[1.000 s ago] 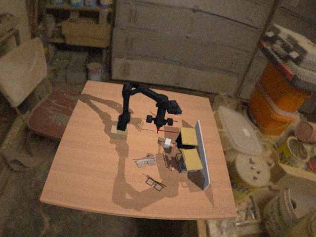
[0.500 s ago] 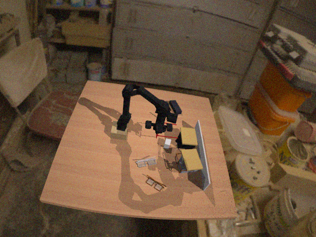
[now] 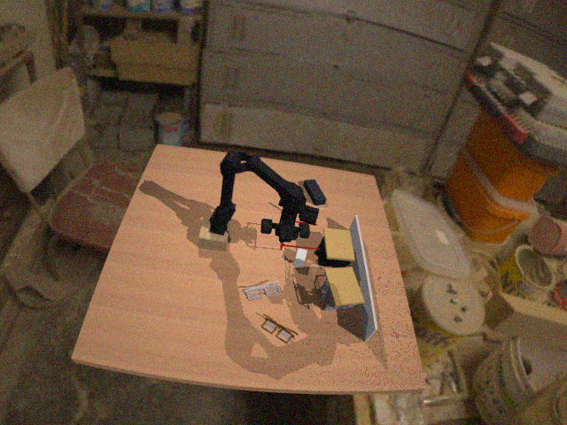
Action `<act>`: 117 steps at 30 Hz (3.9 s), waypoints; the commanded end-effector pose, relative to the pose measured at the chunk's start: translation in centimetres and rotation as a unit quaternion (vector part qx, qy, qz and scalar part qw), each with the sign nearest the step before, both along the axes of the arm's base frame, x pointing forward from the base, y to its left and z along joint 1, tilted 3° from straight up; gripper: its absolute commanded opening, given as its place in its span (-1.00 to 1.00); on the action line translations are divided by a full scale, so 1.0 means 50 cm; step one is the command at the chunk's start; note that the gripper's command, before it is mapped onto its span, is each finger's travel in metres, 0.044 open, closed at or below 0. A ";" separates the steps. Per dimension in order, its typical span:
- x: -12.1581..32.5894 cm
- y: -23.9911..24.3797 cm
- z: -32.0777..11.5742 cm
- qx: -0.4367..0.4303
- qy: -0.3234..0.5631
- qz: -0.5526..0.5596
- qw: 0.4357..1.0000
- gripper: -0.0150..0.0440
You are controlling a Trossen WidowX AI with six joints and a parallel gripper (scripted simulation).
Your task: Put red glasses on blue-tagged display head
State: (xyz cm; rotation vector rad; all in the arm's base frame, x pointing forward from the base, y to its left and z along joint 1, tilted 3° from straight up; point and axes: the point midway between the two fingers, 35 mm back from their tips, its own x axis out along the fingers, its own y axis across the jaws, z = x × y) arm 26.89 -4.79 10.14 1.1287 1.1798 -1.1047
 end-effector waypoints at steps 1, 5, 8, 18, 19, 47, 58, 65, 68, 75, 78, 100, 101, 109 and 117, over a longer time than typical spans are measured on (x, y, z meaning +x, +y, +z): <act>-0.002 -0.001 -0.012 -0.004 0.005 0.002 1.000 -0.49; -0.001 -0.001 -0.017 -0.008 0.006 0.001 1.000 -0.49; -0.001 -0.001 -0.021 -0.008 0.006 0.001 1.000 -0.49; 0.001 -0.002 -0.034 -0.008 0.006 0.001 1.000 -0.49; 0.001 -0.002 -0.035 -0.008 0.006 0.001 1.000 -0.49; 0.003 -0.003 -0.071 -0.008 0.006 0.001 1.000 -0.49; 0.004 -0.004 -0.085 -0.008 0.006 0.001 1.000 -0.49; 0.005 -0.005 -0.093 -0.008 0.006 0.001 1.000 -0.49; 0.005 -0.005 -0.094 -0.008 0.006 0.001 1.000 -0.49; 0.004 -0.005 -0.095 -0.008 0.006 0.001 1.000 -0.49; 0.008 -0.005 -0.095 -0.008 0.006 0.001 1.000 -0.49; 0.061 0.002 -0.092 -0.007 -0.002 0.002 1.000 -0.49; 0.064 0.002 -0.092 -0.007 -0.002 0.002 1.000 -0.49; 0.086 0.004 -0.090 -0.008 0.003 0.002 1.000 -0.49; 0.107 0.007 -0.088 -0.008 0.002 0.002 1.000 -0.49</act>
